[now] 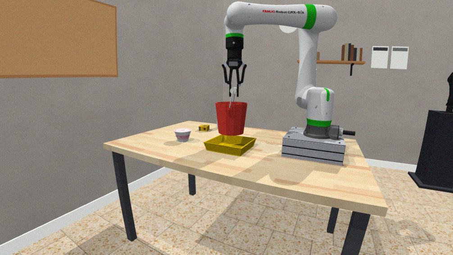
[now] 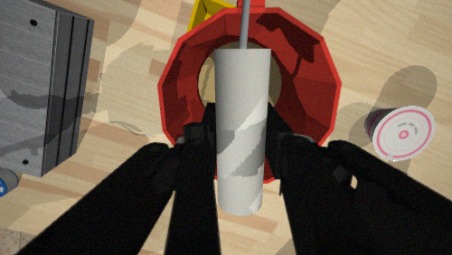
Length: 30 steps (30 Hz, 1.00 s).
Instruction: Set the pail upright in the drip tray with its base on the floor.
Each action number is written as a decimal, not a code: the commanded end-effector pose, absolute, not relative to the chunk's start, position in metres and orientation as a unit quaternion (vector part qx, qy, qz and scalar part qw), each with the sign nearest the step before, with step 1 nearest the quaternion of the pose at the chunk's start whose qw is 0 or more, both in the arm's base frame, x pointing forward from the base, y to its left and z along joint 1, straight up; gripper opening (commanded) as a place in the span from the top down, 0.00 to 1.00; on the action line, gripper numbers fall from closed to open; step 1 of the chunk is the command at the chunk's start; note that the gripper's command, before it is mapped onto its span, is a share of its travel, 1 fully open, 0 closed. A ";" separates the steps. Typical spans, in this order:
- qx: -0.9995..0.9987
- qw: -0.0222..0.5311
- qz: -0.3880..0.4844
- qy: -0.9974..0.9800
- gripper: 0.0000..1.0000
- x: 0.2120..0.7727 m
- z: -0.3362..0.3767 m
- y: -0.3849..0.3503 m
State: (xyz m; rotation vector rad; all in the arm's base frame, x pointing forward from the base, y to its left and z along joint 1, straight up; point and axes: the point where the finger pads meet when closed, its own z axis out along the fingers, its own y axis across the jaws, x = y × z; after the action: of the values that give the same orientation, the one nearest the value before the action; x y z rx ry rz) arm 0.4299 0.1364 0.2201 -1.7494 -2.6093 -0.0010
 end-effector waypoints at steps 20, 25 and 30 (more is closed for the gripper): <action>-0.557 -0.001 -0.001 -0.831 0.90 0.430 0.220 0.136; -0.557 -0.001 -0.001 -0.831 0.90 0.430 0.220 0.136; -0.557 -0.001 -0.001 -0.831 0.90 0.430 0.218 0.136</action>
State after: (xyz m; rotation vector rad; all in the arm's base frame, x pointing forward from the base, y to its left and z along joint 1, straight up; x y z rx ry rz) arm 0.4299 0.1364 0.2177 -1.7494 -2.6093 -0.0009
